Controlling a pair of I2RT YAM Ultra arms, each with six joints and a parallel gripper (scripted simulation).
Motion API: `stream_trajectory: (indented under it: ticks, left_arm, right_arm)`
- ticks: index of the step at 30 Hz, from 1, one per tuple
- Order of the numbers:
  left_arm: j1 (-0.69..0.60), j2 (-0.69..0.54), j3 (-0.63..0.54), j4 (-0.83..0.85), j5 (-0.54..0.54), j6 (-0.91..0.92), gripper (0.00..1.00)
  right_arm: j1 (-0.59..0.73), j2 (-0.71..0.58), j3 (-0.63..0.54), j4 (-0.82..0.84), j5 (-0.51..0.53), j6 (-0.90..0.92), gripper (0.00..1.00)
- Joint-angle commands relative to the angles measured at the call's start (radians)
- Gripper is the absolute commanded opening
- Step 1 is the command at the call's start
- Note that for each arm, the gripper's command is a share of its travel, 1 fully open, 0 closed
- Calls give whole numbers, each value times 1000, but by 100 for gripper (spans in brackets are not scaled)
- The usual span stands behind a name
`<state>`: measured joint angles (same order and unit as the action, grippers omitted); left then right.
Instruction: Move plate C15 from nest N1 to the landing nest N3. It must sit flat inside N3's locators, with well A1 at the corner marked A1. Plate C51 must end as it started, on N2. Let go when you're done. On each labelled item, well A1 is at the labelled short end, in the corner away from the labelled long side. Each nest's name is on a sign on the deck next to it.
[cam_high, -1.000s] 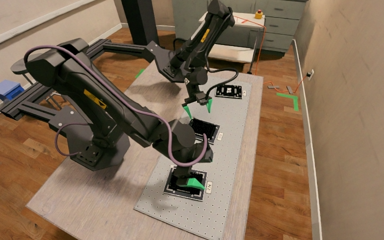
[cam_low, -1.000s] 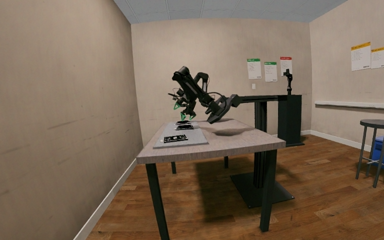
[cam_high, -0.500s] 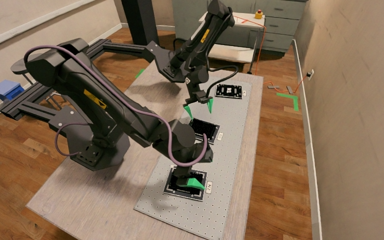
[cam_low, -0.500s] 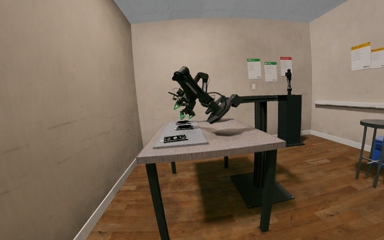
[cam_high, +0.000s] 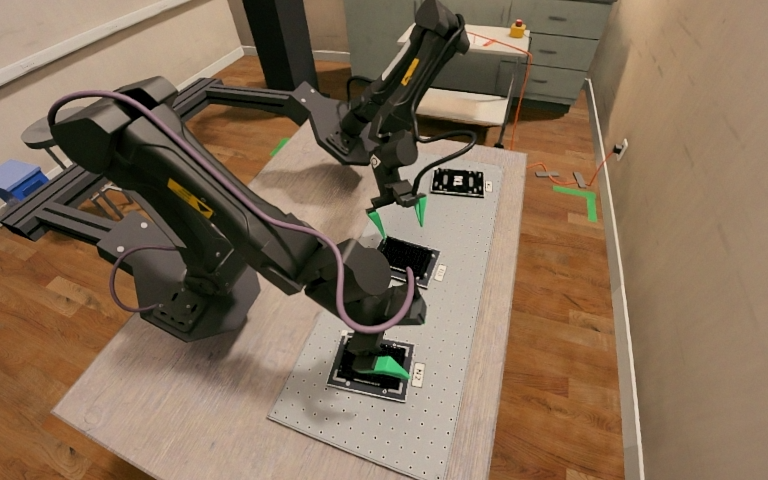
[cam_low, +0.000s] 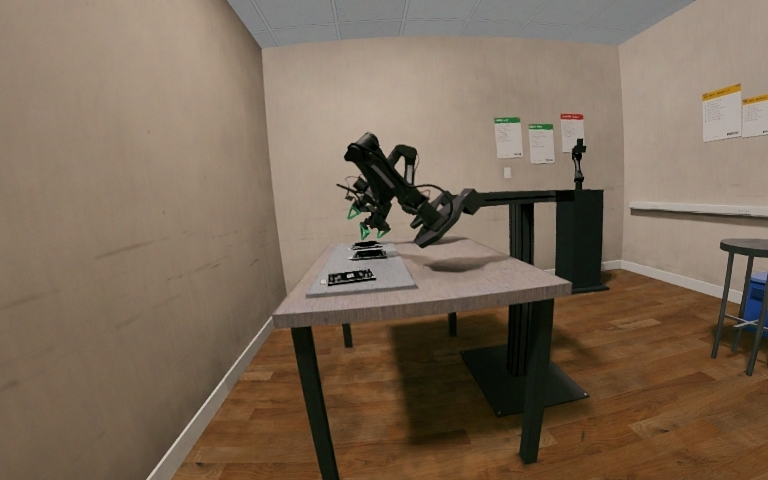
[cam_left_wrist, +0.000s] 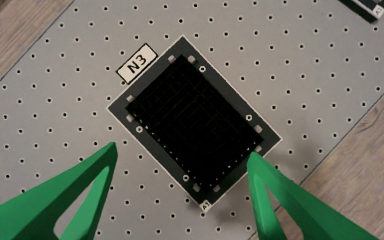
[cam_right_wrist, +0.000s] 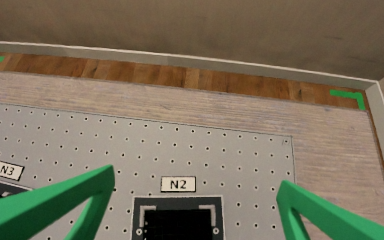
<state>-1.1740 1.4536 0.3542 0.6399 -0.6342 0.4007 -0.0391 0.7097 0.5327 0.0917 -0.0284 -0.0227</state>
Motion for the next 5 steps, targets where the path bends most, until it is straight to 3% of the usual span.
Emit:
stream_trajectory:
  ticks: [1, 5]
  left_arm:
    - [1, 0, -14, 15, 11, 6, 100]
    - [1, 0, -14, 15, 11, 6, 100]
  right_arm:
    - [-3, -17, 5, 2, -5, 1, 100]
    - [-3, -17, 5, 2, -5, 1, 100]
